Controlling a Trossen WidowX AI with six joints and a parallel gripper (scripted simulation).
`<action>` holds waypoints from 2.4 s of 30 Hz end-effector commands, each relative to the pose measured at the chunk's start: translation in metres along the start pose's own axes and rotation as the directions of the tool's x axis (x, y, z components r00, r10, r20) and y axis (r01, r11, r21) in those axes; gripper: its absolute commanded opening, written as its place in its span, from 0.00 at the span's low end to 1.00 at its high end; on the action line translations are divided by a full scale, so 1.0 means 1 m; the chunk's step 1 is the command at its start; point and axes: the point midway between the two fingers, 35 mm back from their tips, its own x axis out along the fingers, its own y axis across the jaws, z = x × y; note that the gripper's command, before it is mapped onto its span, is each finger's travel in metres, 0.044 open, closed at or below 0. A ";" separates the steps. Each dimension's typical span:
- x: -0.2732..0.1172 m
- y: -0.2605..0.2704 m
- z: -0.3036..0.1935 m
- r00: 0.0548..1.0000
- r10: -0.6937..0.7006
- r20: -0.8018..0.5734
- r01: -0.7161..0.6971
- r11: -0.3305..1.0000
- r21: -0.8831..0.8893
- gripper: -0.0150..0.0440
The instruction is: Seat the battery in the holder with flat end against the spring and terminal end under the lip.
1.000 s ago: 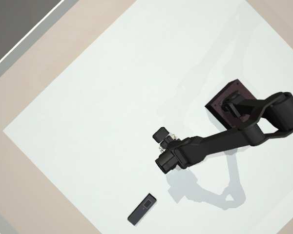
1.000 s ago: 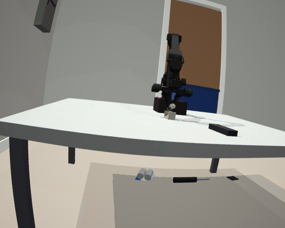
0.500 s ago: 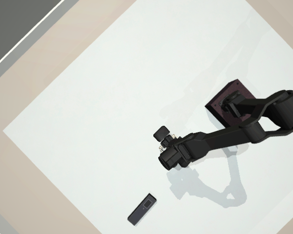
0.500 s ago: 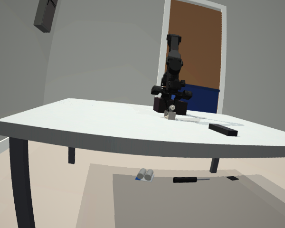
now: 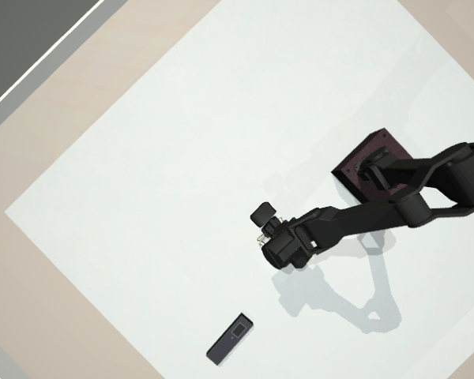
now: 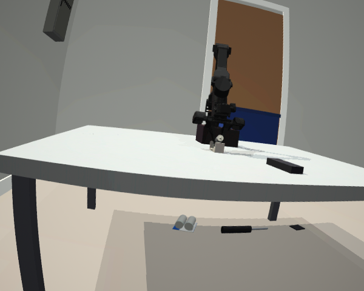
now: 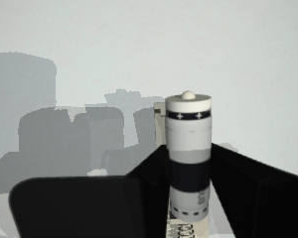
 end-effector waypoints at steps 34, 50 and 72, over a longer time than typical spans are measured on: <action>0.000 0.002 -0.022 0.994 -0.010 0.110 0.009 1.000 0.008 0.39; -0.003 0.002 -0.031 0.995 -0.011 0.103 0.011 1.000 0.008 0.39; -0.004 0.002 -0.033 0.996 -0.010 0.094 0.010 1.000 0.008 0.39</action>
